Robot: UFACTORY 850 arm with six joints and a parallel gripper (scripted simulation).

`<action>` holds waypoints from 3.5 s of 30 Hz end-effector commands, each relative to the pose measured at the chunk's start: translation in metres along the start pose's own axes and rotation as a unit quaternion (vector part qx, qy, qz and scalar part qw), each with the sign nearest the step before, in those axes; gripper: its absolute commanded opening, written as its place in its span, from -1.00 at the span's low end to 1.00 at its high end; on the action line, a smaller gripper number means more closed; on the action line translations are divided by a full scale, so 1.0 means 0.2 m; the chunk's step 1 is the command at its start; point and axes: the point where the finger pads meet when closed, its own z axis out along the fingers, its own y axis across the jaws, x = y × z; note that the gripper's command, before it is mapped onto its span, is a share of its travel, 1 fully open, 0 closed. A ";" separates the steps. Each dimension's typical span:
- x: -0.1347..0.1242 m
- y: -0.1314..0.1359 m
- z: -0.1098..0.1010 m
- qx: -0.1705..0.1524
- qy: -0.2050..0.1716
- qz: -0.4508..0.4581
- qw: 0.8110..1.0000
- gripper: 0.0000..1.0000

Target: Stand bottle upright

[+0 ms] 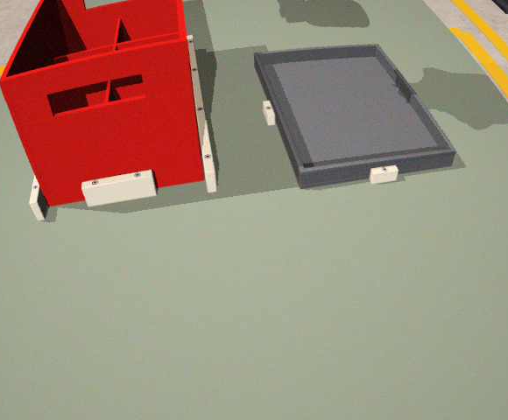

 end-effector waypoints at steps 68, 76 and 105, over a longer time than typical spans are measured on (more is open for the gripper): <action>0.00 0.00 0.00 -0.002 0.001 -0.214 0.977 -1.00; 0.00 0.00 0.00 -0.002 0.001 -0.218 0.976 -1.00; 0.00 0.00 0.00 -0.002 0.001 -0.332 0.943 -1.00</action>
